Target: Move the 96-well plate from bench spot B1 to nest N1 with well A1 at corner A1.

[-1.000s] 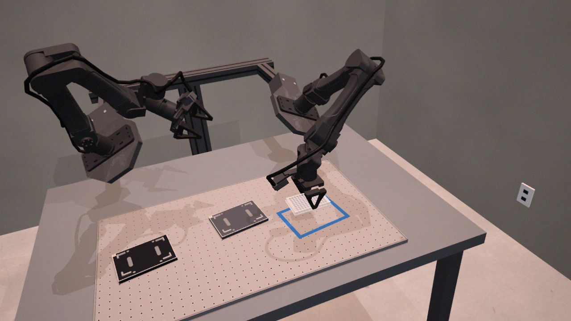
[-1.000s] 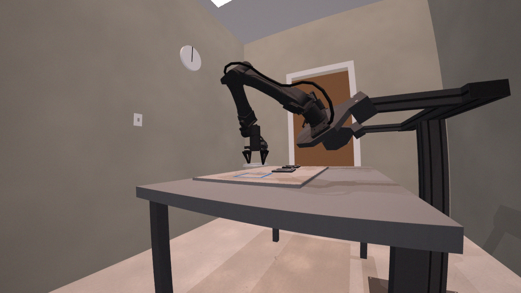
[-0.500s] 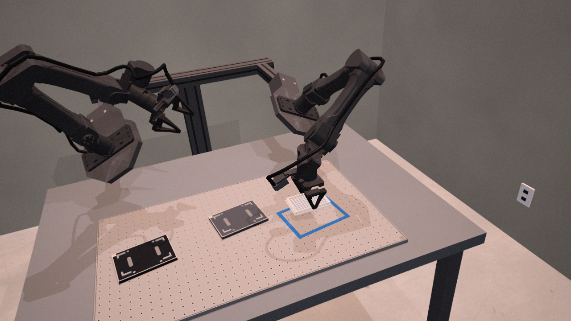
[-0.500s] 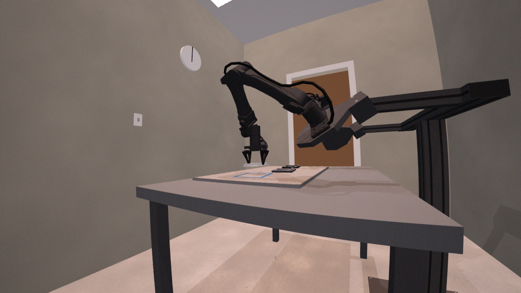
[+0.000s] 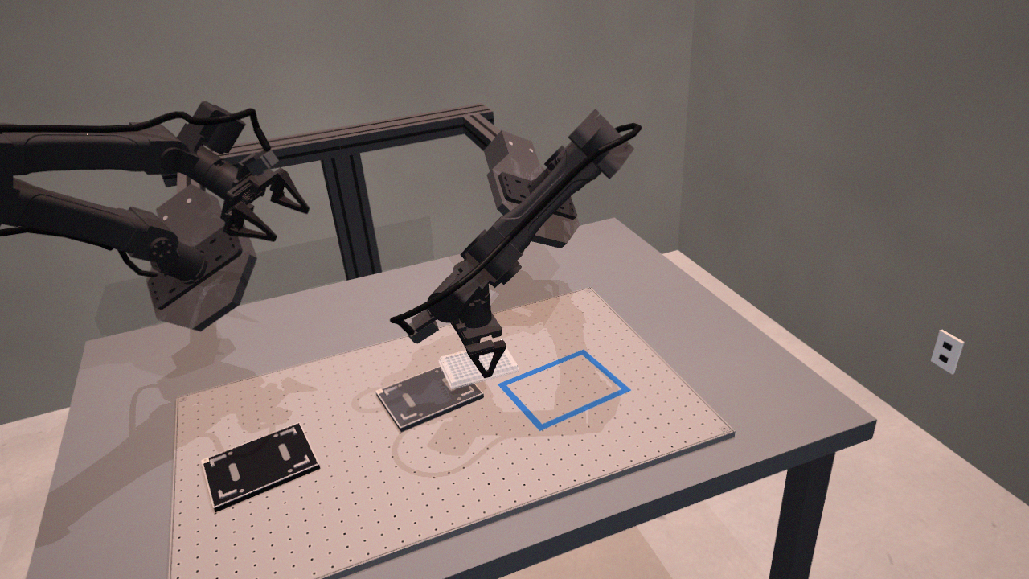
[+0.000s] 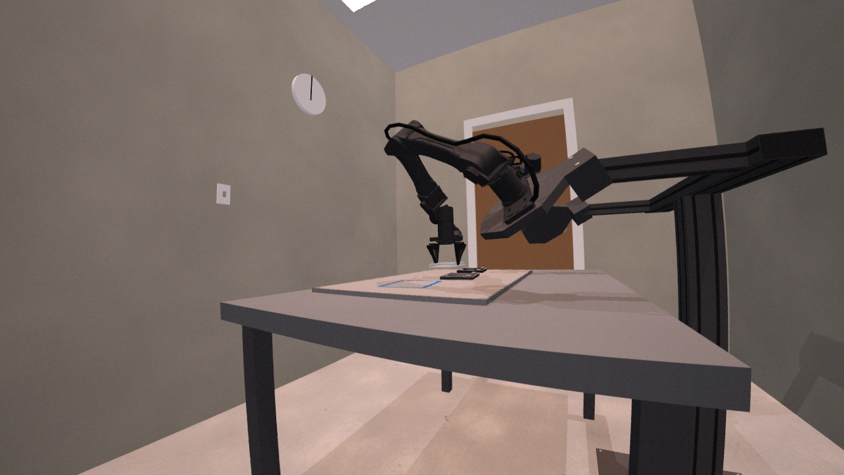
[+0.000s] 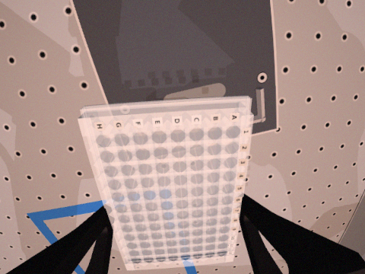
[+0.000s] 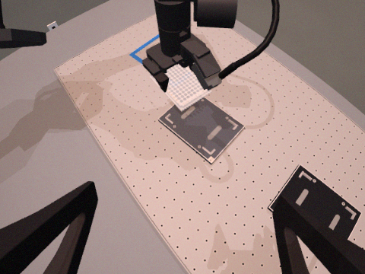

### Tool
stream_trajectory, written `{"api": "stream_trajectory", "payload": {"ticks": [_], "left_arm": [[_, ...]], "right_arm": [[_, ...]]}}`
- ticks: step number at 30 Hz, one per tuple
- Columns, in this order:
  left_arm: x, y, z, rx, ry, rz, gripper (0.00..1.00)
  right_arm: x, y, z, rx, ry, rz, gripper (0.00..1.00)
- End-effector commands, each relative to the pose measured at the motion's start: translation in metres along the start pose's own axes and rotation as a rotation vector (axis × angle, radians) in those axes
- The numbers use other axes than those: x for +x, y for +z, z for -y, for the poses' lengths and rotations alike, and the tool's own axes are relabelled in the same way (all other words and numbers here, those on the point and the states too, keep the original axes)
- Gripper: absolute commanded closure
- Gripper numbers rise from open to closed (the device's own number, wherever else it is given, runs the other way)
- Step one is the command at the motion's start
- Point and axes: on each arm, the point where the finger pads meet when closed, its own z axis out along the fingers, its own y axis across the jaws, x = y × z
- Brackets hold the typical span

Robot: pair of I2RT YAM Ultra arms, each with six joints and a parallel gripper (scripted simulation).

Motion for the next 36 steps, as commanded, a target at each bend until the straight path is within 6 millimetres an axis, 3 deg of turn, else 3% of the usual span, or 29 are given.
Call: {"api": "stream_trajectory", "payload": {"ticks": [1, 9, 14, 18, 25, 36], "left_arm": [[-0.030, -0.009, -0.004, 0.005, -0.056, -0.013, 0.21], [-0.082, -0.009, 0.013, 0.001, -0.034, 0.001, 0.21], [-0.100, -0.010, 0.011, -0.049, -0.055, 0.016, 0.21], [-0.099, -0.011, 0.013, -0.036, -0.035, 0.016, 0.21], [-0.096, -0.008, 0.017, 0.001, -0.181, -0.010, 0.21], [-0.100, -0.010, 0.011, -0.013, -0.178, 0.008, 0.21]], "right_arm": [[0.004, -0.018, 0.019, 0.070, -0.025, -0.041, 0.00], [-0.003, -0.022, 0.013, 0.039, -0.002, -0.025, 0.00], [-0.003, -0.022, 0.013, 0.039, -0.001, -0.025, 0.00], [-0.003, -0.022, 0.013, 0.039, -0.001, -0.025, 0.00], [-0.003, -0.022, 0.013, 0.039, -0.001, -0.025, 0.00], [-0.003, -0.022, 0.013, 0.039, -0.001, -0.025, 0.00]]}}
